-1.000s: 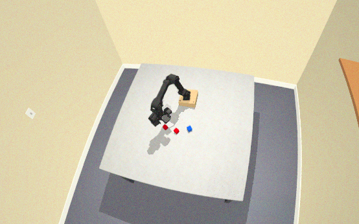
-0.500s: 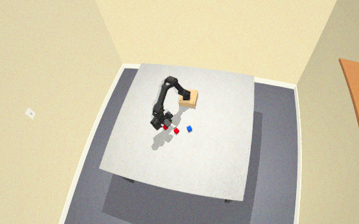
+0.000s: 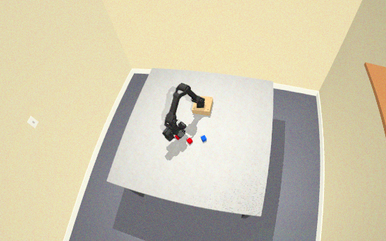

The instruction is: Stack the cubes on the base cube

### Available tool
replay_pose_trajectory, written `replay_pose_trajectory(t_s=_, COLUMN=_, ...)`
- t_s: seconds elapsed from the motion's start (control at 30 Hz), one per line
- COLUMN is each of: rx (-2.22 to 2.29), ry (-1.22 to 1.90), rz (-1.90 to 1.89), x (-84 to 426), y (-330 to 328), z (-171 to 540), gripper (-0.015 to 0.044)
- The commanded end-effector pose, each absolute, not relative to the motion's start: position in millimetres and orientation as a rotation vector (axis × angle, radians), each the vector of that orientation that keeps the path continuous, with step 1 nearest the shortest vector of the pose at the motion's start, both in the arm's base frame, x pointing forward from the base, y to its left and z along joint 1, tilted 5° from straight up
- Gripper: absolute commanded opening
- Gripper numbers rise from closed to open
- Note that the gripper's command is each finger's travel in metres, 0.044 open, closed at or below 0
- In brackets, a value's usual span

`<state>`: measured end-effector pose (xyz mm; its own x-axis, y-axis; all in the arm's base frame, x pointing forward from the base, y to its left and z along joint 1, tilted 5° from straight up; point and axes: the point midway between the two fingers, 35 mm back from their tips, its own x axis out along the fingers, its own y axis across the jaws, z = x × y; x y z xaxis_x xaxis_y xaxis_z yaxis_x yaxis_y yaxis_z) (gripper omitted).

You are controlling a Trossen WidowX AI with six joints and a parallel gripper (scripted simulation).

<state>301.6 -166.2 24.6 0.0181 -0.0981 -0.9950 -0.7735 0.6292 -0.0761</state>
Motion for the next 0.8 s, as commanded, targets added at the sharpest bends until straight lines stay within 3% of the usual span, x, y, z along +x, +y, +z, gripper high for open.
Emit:
replay_pose_trajectory(t_s=0.0, rx=-0.775, ry=1.486, rz=0.619, x=301, y=-167, z=18, gripper=0.0265)
replay_pose_trajectory(t_s=0.27, rx=-0.775, ry=1.486, rz=0.619, x=300, y=-168, z=7, gripper=0.0265)
replay_pose_trajectory(t_s=0.47, rx=-0.775, ry=1.486, rz=0.619, x=300, y=-168, z=7, gripper=0.0108)
replay_pose_trajectory(t_s=0.77, rx=-0.775, ry=1.485, rz=0.619, x=302, y=-167, z=21, gripper=0.0105)
